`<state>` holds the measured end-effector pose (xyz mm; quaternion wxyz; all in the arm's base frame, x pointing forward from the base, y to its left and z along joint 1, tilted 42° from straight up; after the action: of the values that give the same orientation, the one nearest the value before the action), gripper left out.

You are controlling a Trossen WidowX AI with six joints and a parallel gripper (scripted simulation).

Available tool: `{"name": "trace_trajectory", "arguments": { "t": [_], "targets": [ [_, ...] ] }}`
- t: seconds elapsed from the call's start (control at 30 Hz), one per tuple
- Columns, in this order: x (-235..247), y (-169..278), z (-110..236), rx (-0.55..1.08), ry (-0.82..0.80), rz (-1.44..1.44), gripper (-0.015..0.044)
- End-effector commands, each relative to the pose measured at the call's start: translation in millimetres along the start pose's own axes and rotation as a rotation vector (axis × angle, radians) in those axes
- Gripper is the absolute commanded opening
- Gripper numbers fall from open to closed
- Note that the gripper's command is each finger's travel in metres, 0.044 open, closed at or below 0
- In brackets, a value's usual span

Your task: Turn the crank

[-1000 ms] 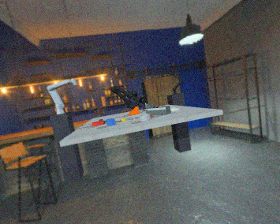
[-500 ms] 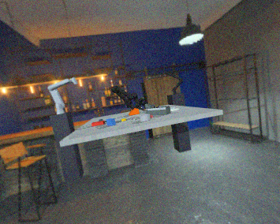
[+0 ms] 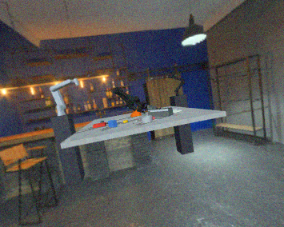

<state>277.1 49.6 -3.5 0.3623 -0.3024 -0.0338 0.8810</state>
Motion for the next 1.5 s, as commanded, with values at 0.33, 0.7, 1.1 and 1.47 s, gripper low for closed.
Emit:
{"name": "trace_trajectory", "arguments": {
  "t": [0.33, 0.7, 1.1, 1.47],
  "targets": [
    [2.6, 7.4, -3.5, 0.012, -0.01, 0.009, 0.0204],
    [2.6, 7.4, -3.5, 0.012, -0.01, 0.009, 0.0],
    [-2.5, 5.5, -2.7, 0.012, -0.01, 0.009, 0.0],
    [-14.6, -0.1, 1.7, 0.012, -0.009, 0.009, 0.0]
  ]
}}
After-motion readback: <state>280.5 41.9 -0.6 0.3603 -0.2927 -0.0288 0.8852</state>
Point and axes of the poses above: the point midway between the two fingers, 35 mm back from their tips, its own z axis back along the fingers, its own x axis across the jaws, y = z × x, the point moved 7 cm from there along z, back along the fingers, and after that the axes turned 4 degrees about -z, right-handed, at the moved point
